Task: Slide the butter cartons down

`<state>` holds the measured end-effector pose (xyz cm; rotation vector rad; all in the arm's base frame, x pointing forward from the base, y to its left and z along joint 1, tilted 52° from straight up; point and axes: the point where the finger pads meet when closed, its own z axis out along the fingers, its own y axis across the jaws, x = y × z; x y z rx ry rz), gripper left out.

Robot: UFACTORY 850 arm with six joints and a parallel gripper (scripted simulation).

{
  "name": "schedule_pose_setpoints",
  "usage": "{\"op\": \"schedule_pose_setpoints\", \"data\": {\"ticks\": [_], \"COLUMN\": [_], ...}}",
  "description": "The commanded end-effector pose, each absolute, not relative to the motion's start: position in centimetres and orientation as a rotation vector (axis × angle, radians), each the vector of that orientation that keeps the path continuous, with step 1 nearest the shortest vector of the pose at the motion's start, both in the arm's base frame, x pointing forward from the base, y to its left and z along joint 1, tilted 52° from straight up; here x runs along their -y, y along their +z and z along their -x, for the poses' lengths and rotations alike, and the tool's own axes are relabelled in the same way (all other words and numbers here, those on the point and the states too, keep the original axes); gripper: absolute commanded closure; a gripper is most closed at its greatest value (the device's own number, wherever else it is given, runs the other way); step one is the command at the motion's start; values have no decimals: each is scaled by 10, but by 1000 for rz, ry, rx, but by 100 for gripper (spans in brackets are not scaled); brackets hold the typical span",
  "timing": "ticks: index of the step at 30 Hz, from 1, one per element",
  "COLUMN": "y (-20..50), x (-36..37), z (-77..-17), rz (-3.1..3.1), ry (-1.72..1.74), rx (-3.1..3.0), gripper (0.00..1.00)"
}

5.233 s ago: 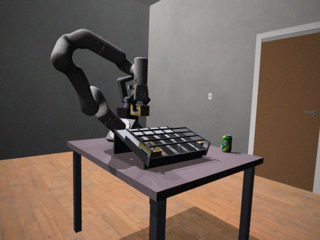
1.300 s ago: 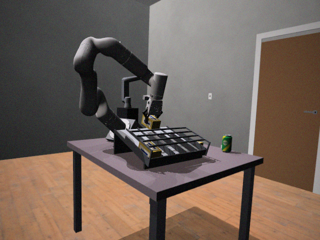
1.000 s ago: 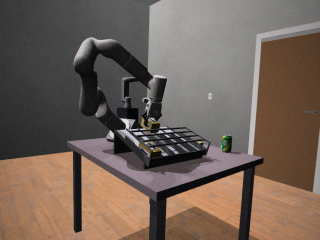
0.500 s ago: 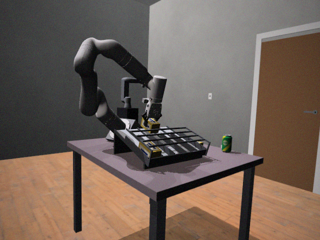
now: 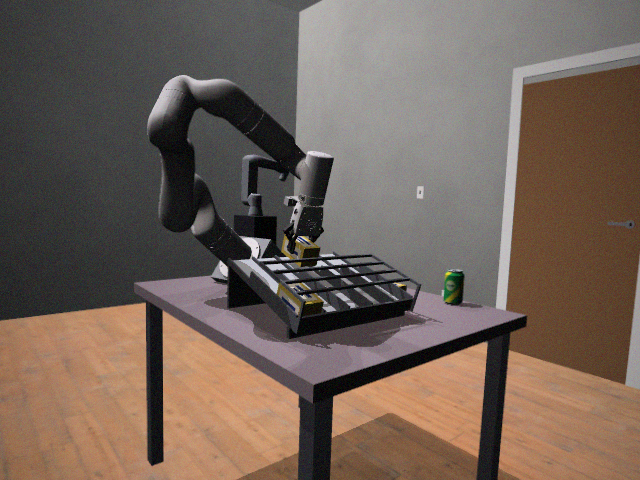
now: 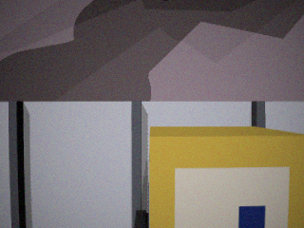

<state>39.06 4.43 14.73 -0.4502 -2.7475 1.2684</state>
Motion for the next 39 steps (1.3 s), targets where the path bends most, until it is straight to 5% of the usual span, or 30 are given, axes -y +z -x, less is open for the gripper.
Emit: {"op": "schedule_pose_setpoints", "data": {"ticks": [1, 39], "y": [146, 143], "x": [-43, -40], "z": [-391, -390], "rz": [450, 450], "ry": [1268, 1268], "rx": [2749, 2749], "gripper": [100, 100]}}
